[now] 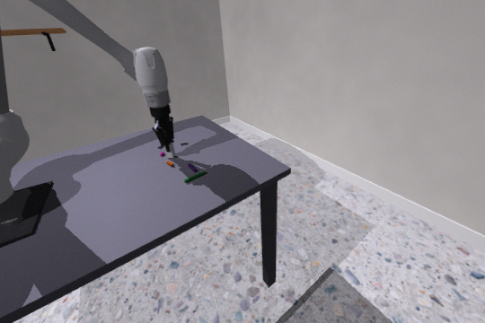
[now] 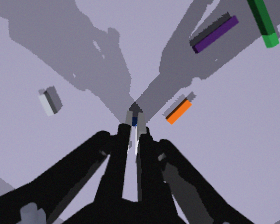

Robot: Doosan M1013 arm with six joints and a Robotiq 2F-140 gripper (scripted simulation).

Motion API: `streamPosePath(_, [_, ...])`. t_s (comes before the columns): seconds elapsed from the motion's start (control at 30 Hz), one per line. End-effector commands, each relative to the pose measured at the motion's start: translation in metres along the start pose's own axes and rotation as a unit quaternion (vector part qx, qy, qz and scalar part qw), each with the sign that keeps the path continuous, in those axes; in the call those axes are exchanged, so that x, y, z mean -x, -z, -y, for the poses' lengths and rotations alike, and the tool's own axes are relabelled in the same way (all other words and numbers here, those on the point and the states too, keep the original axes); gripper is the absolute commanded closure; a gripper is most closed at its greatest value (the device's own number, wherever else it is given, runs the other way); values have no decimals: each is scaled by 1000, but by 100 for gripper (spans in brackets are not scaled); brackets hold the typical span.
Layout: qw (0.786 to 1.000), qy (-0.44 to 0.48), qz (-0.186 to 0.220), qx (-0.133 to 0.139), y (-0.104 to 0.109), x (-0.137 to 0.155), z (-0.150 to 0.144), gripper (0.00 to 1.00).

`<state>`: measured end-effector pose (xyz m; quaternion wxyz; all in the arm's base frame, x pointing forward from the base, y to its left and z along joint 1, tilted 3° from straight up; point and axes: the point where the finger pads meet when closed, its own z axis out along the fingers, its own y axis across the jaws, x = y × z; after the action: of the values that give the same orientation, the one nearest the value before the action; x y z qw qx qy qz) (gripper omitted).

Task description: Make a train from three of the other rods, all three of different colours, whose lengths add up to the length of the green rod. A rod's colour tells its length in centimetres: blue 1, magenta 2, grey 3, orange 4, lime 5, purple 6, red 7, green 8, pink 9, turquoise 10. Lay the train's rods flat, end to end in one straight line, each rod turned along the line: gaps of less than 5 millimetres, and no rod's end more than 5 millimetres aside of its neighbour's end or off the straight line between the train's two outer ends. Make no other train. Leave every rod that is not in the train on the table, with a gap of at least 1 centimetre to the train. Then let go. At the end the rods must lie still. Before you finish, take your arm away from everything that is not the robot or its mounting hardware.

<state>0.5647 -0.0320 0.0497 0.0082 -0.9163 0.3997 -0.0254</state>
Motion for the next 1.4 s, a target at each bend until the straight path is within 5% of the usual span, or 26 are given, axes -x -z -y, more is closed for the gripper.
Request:
streamPosePath(0.0, [1000, 0, 0, 0, -1, 0, 0, 97])
streamPosePath(1.37, [1000, 0, 0, 0, -1, 0, 0, 95])
